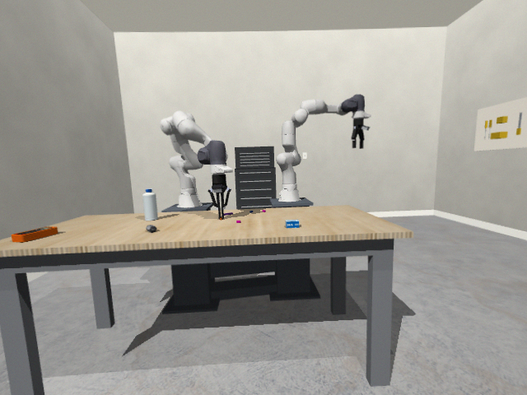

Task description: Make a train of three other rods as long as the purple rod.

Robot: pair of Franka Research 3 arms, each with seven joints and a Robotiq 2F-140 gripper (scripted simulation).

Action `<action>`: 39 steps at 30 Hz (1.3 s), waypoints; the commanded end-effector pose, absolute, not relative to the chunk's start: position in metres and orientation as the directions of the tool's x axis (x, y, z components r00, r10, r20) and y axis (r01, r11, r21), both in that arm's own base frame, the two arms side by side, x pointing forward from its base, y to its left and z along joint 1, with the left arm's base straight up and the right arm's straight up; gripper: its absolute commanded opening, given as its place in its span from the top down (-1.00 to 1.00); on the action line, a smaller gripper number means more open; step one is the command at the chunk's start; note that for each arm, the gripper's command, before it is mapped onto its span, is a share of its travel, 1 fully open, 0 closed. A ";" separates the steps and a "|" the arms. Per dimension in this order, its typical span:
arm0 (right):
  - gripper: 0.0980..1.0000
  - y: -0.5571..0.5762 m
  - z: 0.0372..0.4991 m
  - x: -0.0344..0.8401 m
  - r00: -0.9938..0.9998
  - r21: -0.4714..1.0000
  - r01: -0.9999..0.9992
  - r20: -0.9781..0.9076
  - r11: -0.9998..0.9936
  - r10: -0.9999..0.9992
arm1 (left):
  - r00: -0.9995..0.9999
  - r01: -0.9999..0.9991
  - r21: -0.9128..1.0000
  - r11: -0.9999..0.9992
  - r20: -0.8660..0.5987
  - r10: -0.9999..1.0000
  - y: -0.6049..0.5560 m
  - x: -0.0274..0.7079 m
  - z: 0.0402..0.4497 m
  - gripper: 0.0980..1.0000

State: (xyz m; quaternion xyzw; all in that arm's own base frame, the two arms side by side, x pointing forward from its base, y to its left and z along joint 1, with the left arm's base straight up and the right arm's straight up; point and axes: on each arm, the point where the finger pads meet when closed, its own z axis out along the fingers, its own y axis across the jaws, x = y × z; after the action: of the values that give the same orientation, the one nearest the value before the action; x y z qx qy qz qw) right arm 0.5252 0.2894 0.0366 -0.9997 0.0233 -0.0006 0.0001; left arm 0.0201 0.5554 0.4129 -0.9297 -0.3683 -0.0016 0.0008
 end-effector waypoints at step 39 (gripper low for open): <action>0.94 0.289 0.135 0.525 0.999 0.000 -0.048 0.000 -0.999 -0.048 | 0.732 0.682 0.000 -0.732 0.000 0.682 0.554 0.020 0.413 -1.00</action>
State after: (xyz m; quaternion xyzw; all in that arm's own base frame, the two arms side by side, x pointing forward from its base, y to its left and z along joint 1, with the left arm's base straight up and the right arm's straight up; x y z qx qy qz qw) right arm 0.5297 0.2929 0.1354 -0.9994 0.0343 -0.0089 0.0040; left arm 0.0201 0.5554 0.4129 -0.9297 -0.3683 -0.0016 0.0008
